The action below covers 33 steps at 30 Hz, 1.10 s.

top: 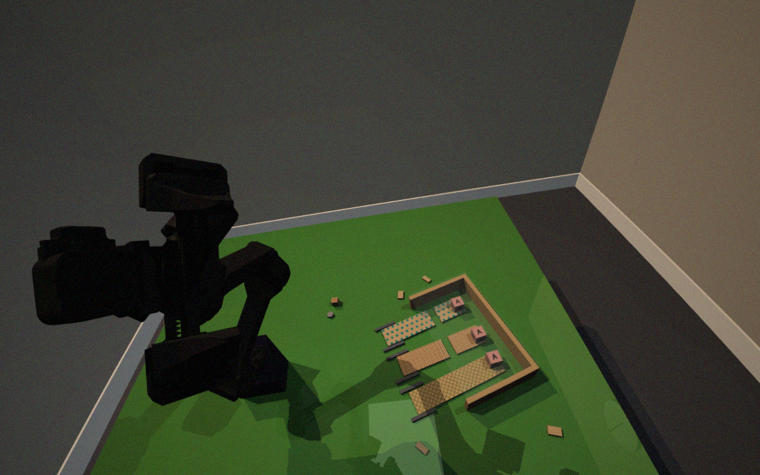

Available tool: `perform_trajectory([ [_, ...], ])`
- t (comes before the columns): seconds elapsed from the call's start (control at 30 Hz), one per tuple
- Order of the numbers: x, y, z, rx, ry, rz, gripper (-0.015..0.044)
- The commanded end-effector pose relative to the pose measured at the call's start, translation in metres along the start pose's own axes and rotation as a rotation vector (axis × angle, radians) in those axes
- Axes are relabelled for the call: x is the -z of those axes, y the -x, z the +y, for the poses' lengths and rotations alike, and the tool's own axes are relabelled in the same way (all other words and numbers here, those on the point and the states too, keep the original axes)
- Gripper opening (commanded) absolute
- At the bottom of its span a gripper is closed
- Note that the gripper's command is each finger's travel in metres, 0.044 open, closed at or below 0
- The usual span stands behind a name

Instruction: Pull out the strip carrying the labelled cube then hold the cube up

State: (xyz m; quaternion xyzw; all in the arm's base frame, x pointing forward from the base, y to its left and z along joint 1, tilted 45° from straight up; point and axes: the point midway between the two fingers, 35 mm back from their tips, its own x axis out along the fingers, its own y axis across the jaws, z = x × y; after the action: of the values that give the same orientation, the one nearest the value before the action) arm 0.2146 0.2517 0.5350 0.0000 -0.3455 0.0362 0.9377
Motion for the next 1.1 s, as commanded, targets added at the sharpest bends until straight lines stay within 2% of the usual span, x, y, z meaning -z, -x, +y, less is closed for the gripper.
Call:
perform_trajectory([
  [0.0, -0.002, 0.000, -0.001, 0.001, 0.000, -0.004, 0.0400],
  [0.33, -0.105, 0.039, -0.052, -0.044, -0.087, -0.222, 0.0400],
  [0.5, -0.160, 0.068, -0.110, -0.036, -0.183, -0.381, 0.0400],
  [0.63, -0.183, 0.084, -0.168, 0.018, -0.263, -0.477, 0.0400],
  [0.83, -0.178, 0.092, -0.261, 0.159, -0.378, -0.548, 0.0400],
  [1.07, -0.114, 0.081, -0.352, 0.377, -0.471, -0.482, 0.0400],
])
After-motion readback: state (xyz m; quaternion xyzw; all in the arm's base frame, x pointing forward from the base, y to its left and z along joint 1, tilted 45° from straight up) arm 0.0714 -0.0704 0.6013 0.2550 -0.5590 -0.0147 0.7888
